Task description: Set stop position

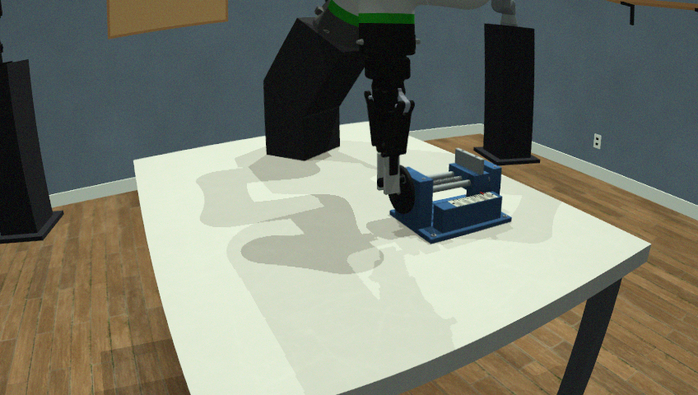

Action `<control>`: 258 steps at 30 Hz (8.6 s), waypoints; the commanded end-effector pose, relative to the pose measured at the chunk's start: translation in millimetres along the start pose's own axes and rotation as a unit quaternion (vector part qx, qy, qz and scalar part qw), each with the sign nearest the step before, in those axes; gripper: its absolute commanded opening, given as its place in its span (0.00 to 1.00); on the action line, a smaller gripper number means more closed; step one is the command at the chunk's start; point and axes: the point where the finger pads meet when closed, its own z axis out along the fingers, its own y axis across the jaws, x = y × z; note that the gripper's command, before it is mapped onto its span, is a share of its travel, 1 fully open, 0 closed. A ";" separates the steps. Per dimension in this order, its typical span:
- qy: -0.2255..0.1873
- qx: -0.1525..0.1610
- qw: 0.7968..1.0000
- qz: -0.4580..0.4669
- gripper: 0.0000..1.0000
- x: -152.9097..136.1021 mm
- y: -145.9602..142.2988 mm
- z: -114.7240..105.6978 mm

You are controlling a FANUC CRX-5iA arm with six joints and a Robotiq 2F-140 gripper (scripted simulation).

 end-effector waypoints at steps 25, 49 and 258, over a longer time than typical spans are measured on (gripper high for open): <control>0.000 0.000 1.000 0.000 0.04 0.2 27.9 -3.3; 0.000 0.000 1.000 0.000 0.04 0.1 39.7 4.5; 0.000 0.000 1.000 0.000 0.33 -113.6 -51.1 -70.1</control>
